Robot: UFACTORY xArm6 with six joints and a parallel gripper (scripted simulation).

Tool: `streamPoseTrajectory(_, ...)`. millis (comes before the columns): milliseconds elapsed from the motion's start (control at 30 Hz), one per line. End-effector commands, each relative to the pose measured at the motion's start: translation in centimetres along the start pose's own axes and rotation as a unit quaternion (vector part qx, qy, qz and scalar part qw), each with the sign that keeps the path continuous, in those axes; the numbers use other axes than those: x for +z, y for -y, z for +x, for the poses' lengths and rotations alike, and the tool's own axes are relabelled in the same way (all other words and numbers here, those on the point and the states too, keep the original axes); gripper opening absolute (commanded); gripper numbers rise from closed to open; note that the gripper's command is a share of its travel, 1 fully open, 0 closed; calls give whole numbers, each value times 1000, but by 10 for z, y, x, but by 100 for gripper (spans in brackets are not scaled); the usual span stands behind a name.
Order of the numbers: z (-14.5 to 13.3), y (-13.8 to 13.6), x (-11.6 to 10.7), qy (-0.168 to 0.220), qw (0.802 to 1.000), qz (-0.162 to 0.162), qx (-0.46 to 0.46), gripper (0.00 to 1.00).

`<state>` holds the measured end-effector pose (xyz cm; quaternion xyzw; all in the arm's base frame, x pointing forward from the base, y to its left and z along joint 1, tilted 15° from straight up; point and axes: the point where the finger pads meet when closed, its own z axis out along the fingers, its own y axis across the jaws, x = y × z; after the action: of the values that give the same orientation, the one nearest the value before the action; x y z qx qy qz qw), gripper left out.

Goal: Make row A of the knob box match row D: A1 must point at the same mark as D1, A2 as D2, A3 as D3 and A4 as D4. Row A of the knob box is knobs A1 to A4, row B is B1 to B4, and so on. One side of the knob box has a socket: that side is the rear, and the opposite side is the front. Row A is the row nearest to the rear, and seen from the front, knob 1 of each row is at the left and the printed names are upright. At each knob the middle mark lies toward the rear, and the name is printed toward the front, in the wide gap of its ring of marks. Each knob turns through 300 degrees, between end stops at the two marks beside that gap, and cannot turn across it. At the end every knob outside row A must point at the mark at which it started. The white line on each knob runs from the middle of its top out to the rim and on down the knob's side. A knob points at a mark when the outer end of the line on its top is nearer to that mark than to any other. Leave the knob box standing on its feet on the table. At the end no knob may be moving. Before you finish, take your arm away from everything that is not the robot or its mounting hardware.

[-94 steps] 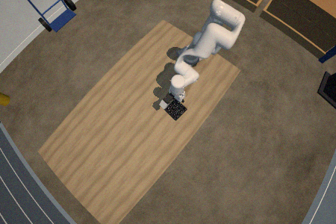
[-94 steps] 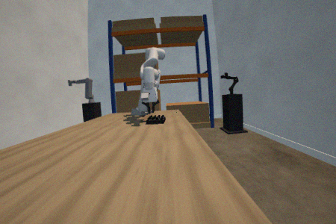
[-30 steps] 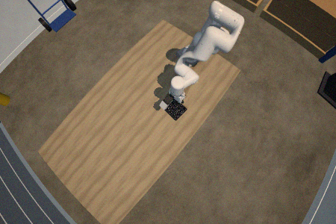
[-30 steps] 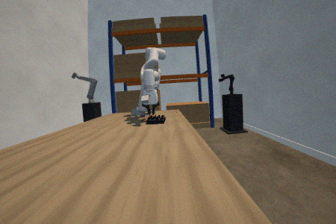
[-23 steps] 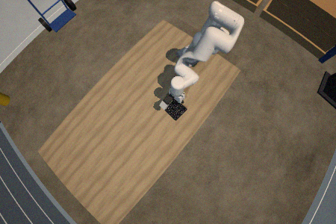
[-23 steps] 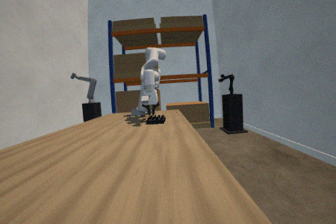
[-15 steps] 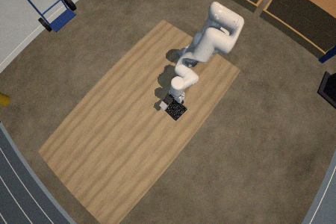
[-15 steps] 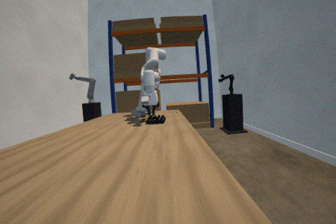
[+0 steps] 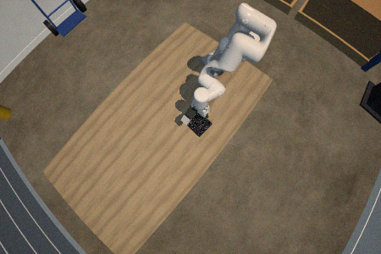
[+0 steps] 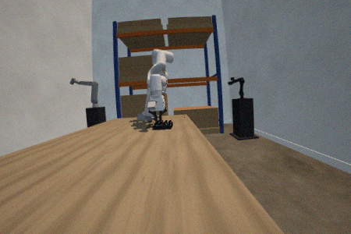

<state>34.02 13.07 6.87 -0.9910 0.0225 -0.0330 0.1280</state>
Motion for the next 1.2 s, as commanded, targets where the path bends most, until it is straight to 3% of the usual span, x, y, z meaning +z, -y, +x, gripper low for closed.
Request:
streamPoseTrajectory(0, 1, 0, -1, -2, 1000, 0, 0, 19)
streamPoseTrajectory(1067, 1, 0, -1, -2, 1000, 0, 0, 19)
streamPoseTrajectory(1100, 1, 0, -1, -2, 1000, 0, 0, 8)
streamPoseTrajectory(1167, 1, 0, -1, -2, 1000, 0, 0, 8)
